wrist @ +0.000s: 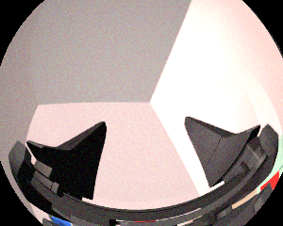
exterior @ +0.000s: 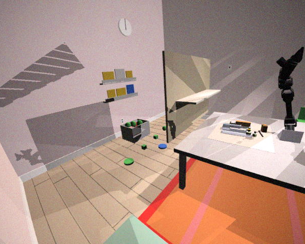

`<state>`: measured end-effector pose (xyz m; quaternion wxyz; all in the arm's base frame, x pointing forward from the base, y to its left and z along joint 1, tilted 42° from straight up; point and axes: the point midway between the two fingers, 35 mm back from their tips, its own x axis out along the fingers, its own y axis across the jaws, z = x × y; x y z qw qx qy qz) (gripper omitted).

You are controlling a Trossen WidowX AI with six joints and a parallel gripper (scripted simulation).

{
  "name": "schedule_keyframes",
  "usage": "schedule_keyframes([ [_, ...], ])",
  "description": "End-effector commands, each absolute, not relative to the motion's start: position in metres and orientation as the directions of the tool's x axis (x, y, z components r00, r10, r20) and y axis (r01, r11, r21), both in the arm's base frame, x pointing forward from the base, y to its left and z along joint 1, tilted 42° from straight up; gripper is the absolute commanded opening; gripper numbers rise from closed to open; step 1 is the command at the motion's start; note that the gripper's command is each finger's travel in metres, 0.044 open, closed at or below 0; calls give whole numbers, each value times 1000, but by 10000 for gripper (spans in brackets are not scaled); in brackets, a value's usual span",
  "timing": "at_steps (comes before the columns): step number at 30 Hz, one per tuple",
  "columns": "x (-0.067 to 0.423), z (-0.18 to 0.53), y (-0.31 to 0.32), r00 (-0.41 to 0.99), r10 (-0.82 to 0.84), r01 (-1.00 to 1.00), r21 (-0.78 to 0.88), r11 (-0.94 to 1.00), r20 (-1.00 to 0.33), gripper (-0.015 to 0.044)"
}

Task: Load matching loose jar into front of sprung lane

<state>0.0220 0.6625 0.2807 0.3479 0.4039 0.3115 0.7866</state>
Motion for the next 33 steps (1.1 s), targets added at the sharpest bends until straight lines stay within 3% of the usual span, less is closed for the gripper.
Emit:
schedule_keyframes([
  [1, 24, 279, 663, -426, 805, -298, 776, -556, 413, 426],
  [9, 116, 215, 672, -145, 982, -346, 923, -166, 122, 440],
  [16, 196, 141, 639, 112, 968, -309, 917, 251, -227, 440],
  [24, 263, 60, 551, 320, 725, -182, 711, 679, -610, 440],
  [33, 296, -2, 407, 385, 246, -12, 262, 965, -890, 440],
])
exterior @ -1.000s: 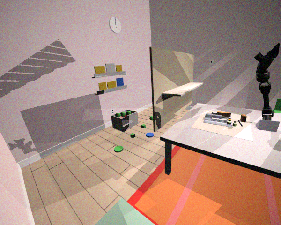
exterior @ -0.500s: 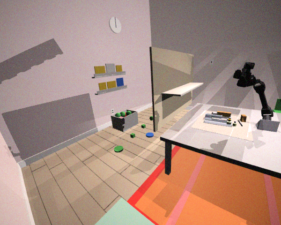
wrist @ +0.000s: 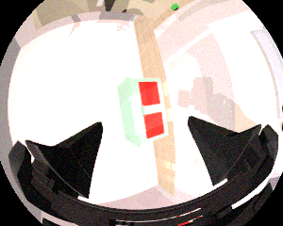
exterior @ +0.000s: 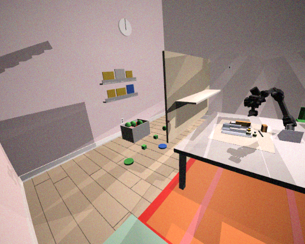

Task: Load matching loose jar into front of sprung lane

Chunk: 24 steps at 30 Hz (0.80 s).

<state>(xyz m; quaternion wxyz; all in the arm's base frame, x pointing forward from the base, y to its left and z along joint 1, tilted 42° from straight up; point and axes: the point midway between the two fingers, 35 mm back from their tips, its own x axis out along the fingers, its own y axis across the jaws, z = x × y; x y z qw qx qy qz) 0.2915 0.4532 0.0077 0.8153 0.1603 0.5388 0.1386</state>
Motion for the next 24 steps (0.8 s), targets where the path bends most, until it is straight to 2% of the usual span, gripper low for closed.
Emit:
schedule_keyframes([
  [1, 297, -5, 390, 381, 186, 3, 203, 979, -906, 440],
  [8, 288, -14, 267, 302, -230, 58, -223, 973, -925, 440],
  [15, 261, 8, 154, 174, -587, -8, -598, 802, -790, 440],
  [17, 255, 15, 136, 150, -642, -35, -653, 756, -752, 440],
  [24, 260, 13, 124, 147, -648, -39, -659, 751, -747, 440],
])
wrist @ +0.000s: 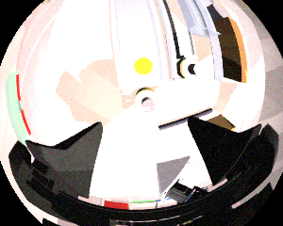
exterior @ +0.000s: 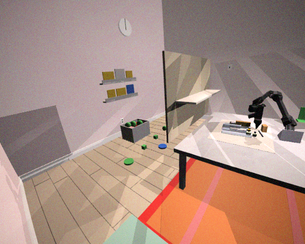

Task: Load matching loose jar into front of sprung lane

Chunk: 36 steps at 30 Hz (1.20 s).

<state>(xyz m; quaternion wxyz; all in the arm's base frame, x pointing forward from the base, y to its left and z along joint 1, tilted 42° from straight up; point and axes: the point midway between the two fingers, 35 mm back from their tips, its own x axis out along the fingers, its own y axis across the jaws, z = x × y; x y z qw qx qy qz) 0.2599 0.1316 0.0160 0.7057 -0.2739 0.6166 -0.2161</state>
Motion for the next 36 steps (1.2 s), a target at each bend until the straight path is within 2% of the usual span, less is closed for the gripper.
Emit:
schedule_keyframes([
  [1, 262, 6, 116, 147, -649, -39, -660, 750, -747, 440],
  [36, 272, -39, 75, 149, -652, -38, -663, 748, -744, 440],
])
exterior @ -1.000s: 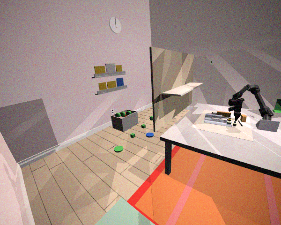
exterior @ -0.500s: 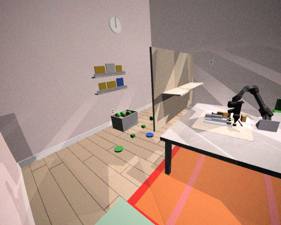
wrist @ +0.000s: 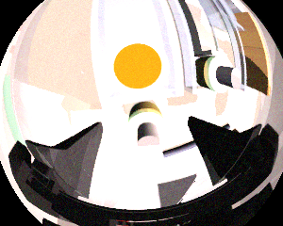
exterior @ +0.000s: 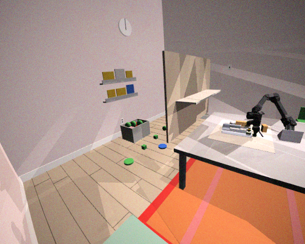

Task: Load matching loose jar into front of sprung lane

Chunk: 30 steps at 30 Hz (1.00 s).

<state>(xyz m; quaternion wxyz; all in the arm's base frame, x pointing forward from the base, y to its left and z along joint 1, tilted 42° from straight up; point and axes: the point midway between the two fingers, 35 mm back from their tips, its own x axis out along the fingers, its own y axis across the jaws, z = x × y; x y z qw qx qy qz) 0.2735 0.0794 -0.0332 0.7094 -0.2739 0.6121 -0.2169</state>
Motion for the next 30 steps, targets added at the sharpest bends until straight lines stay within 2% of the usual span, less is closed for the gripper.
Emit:
schedule_keyframes([
  [1, 272, -39, 75, 149, -652, -38, -663, 748, -744, 440],
  [12, 272, -39, 75, 149, -652, -38, -663, 748, -744, 151],
  [17, 272, -39, 75, 149, -652, -38, -663, 748, -744, 118],
  [21, 262, -41, 75, 145, -664, -59, -676, 735, -734, 13],
  [23, 248, -42, 74, 142, -680, -87, -693, 715, -719, 0],
  [30, 251, -22, 100, 148, -666, -72, -680, 730, -731, 0],
])
